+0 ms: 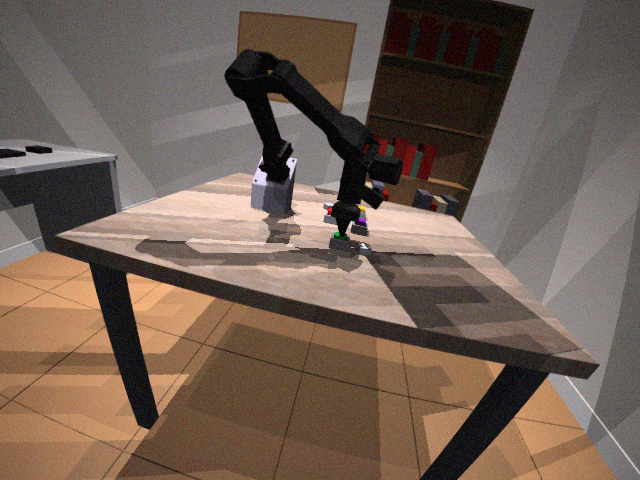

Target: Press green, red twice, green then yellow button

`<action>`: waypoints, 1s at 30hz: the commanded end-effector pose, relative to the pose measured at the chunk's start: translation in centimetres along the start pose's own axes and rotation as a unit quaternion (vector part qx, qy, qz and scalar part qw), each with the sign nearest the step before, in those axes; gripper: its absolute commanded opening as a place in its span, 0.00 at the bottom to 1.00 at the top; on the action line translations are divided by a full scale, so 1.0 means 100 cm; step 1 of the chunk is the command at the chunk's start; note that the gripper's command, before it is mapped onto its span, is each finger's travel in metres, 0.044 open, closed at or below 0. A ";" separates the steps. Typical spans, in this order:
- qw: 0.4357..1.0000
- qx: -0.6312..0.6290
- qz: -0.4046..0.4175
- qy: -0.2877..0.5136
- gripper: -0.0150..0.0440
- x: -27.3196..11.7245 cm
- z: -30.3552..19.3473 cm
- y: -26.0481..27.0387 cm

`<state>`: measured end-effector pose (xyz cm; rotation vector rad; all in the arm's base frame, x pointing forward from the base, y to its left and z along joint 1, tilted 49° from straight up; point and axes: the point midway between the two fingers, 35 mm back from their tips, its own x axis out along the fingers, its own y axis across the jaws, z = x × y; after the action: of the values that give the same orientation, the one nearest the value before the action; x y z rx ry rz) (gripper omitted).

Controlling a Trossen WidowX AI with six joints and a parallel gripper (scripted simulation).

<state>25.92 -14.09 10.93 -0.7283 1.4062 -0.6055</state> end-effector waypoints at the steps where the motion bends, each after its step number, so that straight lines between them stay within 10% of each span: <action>1: 1.000 -0.004 0.004 0.003 0.29 0.002 -0.002 0.002; 30: 1.000 -0.007 0.012 0.000 0.29 -0.095 0.013 0.021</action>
<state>25.23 -6.77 16.37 -0.7186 1.4188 -0.5867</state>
